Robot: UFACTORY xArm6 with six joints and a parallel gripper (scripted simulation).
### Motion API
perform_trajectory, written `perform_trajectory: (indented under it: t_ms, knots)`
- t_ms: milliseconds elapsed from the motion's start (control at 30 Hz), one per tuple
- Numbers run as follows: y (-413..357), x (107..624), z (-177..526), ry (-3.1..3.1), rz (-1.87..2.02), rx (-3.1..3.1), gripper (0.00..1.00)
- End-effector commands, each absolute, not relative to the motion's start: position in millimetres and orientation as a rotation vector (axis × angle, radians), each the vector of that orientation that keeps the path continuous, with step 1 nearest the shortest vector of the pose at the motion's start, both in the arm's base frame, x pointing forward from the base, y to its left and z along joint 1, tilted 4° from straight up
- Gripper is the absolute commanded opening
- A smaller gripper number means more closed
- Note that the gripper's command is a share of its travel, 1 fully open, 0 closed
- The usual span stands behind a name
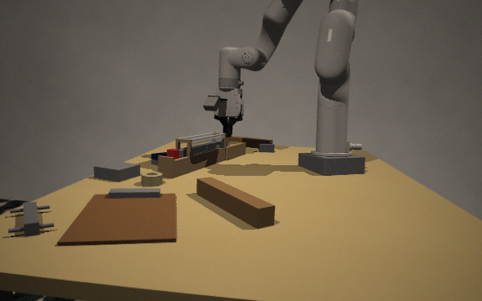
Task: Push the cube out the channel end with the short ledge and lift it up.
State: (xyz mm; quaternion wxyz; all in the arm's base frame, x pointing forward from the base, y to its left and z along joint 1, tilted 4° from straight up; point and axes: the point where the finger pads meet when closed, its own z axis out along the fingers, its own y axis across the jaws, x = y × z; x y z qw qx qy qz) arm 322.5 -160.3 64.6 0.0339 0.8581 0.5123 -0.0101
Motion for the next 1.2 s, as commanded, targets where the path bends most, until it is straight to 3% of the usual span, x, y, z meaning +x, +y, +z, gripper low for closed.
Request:
perform_trajectory:
  t_ms: [0,533,633,1067,1100,1167]
  knots:
    - [-157.9,322.4,107.4,1.574,-0.028,2.636,0.0]
    - [-150.5,332.2,110.6,1.574,-0.028,2.637,0.0]
    - [-109.8,377.2,112.2,1.575,-0.026,2.64,0.0]
    - [34.4,434.2,103.0,1.569,-0.027,2.639,0.0]
    - [46.2,439.2,102.0,1.569,-0.027,2.639,0.43]
    - [69.7,449.3,99.9,1.569,-0.027,2.639,0.43]
